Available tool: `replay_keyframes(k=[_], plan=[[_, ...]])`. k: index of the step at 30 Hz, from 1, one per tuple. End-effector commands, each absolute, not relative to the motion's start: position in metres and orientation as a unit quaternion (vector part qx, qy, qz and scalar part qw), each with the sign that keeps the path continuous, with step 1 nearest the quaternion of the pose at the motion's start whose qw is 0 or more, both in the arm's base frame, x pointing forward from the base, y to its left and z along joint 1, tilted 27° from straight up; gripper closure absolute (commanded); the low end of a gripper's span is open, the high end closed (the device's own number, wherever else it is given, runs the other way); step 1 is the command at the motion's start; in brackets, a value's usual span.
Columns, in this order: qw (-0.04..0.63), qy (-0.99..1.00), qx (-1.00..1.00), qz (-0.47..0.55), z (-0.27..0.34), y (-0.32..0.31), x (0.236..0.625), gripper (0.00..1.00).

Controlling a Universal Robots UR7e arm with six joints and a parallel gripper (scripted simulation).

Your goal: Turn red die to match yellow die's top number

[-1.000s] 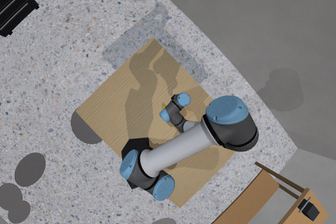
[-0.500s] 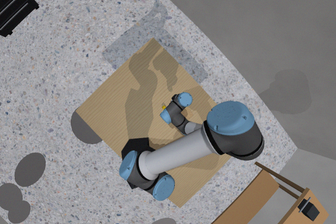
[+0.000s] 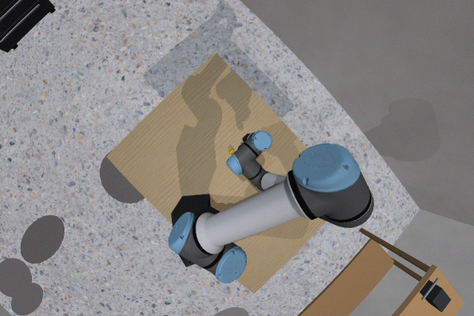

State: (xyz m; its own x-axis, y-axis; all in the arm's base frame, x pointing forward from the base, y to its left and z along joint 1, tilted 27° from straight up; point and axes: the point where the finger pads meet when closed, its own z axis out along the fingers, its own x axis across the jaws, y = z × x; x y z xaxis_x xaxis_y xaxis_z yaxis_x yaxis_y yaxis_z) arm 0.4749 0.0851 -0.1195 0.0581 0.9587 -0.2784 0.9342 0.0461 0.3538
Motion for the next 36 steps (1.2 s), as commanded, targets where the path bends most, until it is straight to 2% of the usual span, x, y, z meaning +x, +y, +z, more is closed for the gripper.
replay_keyframes(k=[1, 36], plan=[[0.228, 0.657, 0.717, 0.036, -0.117, 0.078, 0.475, 0.51], [0.192, 0.314, 0.922, 0.124, -0.097, 0.013, 0.473, 0.51]])
